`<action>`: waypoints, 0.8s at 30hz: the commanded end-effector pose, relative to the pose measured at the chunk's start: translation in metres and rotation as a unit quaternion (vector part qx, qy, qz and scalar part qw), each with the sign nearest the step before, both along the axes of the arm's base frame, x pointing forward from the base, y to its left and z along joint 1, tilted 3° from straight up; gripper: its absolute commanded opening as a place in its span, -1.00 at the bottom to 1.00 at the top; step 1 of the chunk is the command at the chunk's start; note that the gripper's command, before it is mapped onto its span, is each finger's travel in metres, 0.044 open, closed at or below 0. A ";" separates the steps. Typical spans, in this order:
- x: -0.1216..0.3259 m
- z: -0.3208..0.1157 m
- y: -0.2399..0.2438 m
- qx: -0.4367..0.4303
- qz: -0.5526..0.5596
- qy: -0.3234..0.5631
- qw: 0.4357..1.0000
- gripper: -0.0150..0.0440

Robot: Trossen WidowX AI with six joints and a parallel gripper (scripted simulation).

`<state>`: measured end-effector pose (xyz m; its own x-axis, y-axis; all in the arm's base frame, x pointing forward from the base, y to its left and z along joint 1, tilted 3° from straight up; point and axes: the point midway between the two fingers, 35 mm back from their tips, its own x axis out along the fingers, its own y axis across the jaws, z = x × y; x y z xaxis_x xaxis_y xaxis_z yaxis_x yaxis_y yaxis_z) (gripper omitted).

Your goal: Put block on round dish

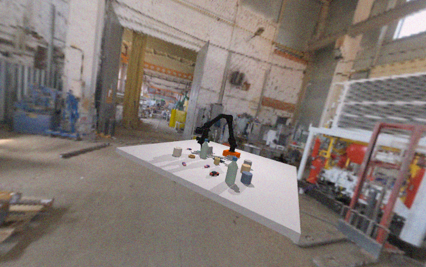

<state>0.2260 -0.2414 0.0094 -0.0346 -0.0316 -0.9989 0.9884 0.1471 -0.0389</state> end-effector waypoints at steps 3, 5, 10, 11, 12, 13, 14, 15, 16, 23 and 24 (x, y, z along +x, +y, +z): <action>-0.001 -0.011 -0.001 0.000 0.003 0.003 1.000 -0.49; -0.001 -0.014 -0.001 0.000 0.003 0.003 1.000 -0.49; -0.001 -0.010 0.000 0.001 0.000 0.001 1.000 -0.22; -0.001 -0.010 0.000 0.001 0.000 0.001 1.000 -0.14; -0.001 -0.010 0.000 0.001 0.000 0.001 1.000 -0.05; -0.001 -0.010 0.000 0.001 0.000 0.001 1.000 0.04; -0.001 -0.010 0.000 0.001 0.000 0.001 1.000 0.13; -0.001 -0.010 0.000 0.001 0.000 0.001 1.000 0.22; -0.001 -0.010 0.000 0.001 0.000 0.001 1.000 0.31; 0.000 -0.007 0.000 0.001 0.000 0.001 1.000 0.93; 0.000 0.002 0.000 0.001 0.001 0.001 1.000 1.00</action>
<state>0.2246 -0.2406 -0.0008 -0.0406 -0.0251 -0.9989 0.9881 0.1473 -0.0439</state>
